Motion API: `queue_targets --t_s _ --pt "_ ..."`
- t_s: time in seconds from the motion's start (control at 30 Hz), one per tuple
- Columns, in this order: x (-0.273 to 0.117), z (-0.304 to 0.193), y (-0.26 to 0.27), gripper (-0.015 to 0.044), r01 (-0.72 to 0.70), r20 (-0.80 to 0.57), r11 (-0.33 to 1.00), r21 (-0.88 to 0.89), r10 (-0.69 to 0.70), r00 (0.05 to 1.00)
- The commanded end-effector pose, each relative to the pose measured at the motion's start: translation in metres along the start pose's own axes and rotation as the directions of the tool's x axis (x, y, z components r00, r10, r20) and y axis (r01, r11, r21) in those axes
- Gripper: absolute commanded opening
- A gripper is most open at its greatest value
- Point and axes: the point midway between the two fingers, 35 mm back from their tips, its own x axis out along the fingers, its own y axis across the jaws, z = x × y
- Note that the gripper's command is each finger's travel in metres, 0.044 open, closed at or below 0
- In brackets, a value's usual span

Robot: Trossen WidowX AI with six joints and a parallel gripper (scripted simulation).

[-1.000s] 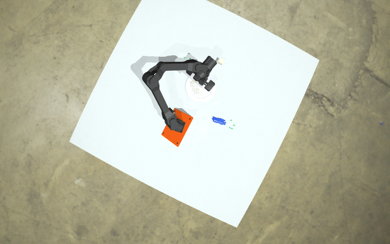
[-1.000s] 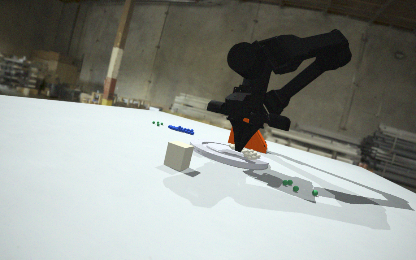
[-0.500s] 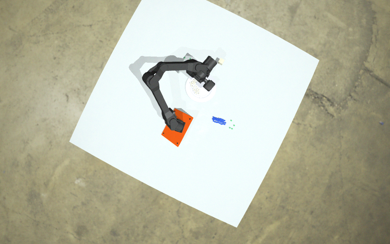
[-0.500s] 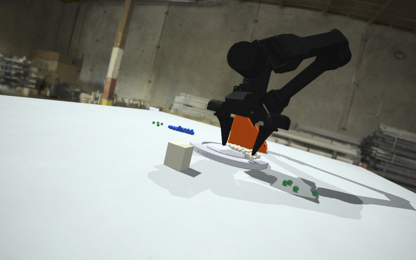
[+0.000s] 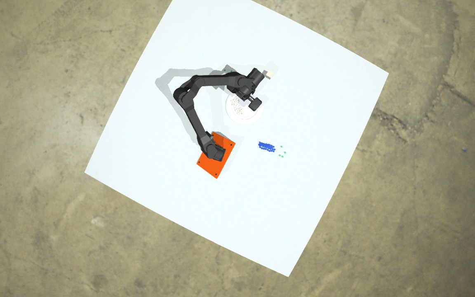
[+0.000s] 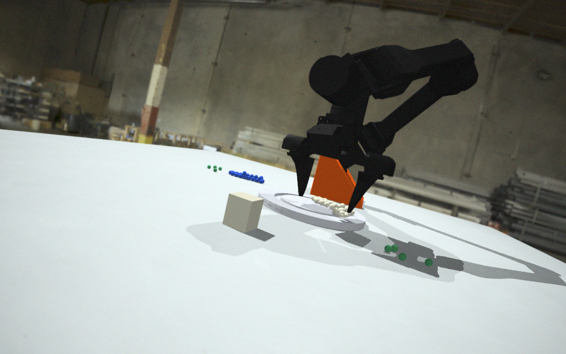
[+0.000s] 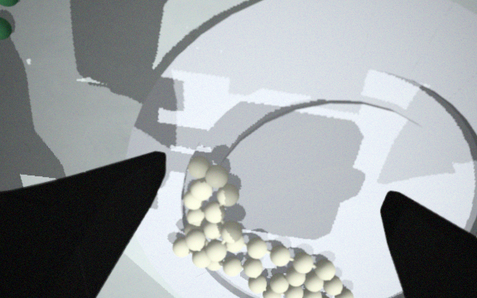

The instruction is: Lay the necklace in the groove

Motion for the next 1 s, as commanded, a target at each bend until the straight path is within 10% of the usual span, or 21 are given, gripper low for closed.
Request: queue_targets --t_s 0.0,0.47,0.6,0.97 --pt "-0.001 0.000 0.000 0.0440 0.000 0.002 1.000 -0.001 0.000 1.000" --pt "-0.001 0.000 0.000 0.0440 0.000 0.002 1.000 -0.001 0.000 1.000" --pt "-0.006 -0.006 -0.002 0.0335 0.002 0.002 0.977 -0.211 -0.001 1.000" --pt "-0.026 -0.037 -0.010 0.0120 0.002 0.001 0.389 -0.921 -0.003 1.000"
